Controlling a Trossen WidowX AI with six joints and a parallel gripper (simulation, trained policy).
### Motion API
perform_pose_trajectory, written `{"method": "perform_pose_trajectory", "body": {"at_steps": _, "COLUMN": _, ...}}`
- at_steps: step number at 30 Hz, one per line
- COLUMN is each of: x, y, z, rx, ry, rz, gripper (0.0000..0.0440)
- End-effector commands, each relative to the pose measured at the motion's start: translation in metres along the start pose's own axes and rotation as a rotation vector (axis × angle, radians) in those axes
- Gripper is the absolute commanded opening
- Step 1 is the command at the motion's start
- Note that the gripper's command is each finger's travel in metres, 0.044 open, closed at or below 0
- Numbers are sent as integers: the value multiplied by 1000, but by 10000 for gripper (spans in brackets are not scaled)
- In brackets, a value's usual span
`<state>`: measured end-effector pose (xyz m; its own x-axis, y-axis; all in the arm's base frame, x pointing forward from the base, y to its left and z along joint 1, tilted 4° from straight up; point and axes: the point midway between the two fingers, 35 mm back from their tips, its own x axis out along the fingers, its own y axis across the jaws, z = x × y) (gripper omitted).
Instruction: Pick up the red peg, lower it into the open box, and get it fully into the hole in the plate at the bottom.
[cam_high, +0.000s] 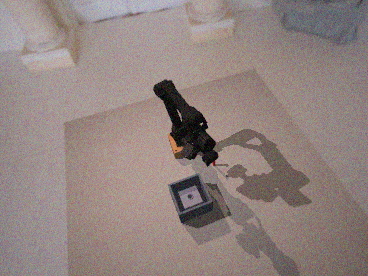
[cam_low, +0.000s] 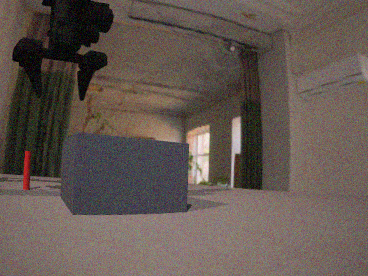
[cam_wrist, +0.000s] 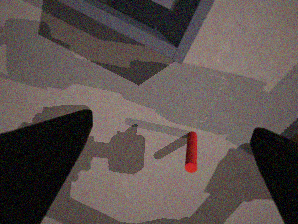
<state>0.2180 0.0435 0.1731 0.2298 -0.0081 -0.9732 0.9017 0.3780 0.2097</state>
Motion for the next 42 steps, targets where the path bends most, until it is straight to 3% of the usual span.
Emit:
{"method": "perform_pose_trajectory", "body": {"at_steps": 1, "x": 11, "y": -7, "z": -13, "rx": -1, "ry": 12, "rz": -62, "gripper": 440}}
{"method": "perform_pose_trajectory", "body": {"at_steps": 14, "x": 56, "y": -22, "z": -56, "rx": -19, "ry": 34, "rz": -198, "gripper": 440}}
{"method": "perform_pose_trajectory", "body": {"at_steps": 31, "x": 131, "y": -28, "z": -86, "rx": -40, "ry": 39, "rz": -152, "gripper": 435}}
{"method": "perform_pose_trajectory", "body": {"at_steps": 36, "x": 143, "y": -35, "z": -91, "rx": -35, "ry": 48, "rz": -164, "gripper": 363}}
{"method": "perform_pose_trajectory", "body": {"at_steps": 42, "x": 147, "y": -41, "z": -94, "rx": -40, "ry": 75, "rz": -191, "gripper": 214}}
